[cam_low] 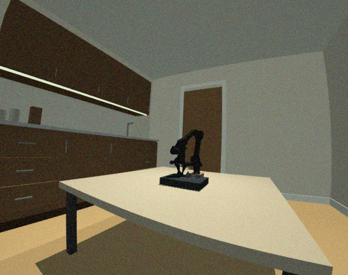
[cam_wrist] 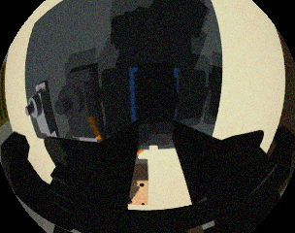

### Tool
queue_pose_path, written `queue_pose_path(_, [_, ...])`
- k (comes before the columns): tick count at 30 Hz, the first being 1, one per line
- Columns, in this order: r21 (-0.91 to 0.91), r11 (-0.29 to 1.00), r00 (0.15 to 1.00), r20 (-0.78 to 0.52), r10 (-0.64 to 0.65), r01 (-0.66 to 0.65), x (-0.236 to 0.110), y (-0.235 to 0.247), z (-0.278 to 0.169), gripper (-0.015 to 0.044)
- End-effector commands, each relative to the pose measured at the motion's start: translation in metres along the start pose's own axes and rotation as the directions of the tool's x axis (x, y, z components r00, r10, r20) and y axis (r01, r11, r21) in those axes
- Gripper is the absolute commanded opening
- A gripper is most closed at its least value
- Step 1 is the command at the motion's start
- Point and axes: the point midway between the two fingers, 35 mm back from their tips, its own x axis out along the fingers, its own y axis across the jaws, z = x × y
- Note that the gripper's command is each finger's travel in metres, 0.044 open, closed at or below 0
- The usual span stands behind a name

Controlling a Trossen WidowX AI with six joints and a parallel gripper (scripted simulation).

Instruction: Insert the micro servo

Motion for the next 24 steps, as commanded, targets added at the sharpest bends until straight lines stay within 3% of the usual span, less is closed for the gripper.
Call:
queue_pose_path(1, [-0.004,1.000,1.000,0.003,0.001,-0.001,0.004,0.000,0.000,0.0000])
queue_pose_path(3, [-0.004,1.000,1.000,0.003,0.001,-0.001,0.005,0.000,0.000,0.0000])
queue_pose_path(10, [-0.004,1.000,1.000,0.003,0.001,-0.001,0.004,0.000,0.000,0.0184])
queue_pose_path(17, [-0.004,1.000,1.000,0.003,0.001,-0.001,-0.029,0.001,-0.004,0.0187])
queue_pose_path(22, [-0.004,1.000,1.000,0.003,0.001,-0.001,-0.032,0.000,-0.003,0.0187])
queue_pose_path(24, [-0.003,1.000,1.000,0.006,-0.002,0.002,-0.032,-0.001,0.002,0.0240])
